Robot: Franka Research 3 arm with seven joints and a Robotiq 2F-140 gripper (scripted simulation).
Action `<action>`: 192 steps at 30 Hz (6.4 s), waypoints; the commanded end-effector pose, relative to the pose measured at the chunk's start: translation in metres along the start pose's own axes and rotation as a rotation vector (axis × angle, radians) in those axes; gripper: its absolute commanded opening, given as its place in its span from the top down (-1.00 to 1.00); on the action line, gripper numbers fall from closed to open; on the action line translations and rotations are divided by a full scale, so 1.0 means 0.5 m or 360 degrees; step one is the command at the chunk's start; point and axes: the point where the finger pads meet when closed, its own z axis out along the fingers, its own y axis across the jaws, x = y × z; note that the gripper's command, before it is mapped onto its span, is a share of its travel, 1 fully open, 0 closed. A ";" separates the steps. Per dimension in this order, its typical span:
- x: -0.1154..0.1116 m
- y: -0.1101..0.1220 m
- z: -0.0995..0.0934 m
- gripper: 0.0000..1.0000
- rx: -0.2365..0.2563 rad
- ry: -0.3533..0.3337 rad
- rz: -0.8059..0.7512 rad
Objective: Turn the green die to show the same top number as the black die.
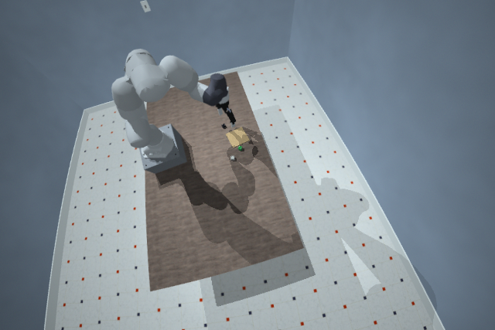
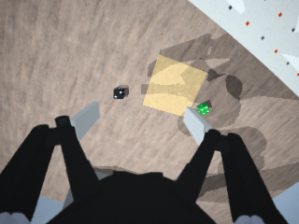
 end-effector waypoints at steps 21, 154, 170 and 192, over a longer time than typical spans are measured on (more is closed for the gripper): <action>-0.041 0.243 0.004 -1.00 0.0015 0.0011 0.1072; -0.080 0.357 0.041 -1.00 0.0025 0.0012 0.4235; -0.080 0.358 0.048 -1.00 0.0031 0.0008 0.4751; -0.079 0.358 0.057 -1.00 0.0039 0.0000 0.5499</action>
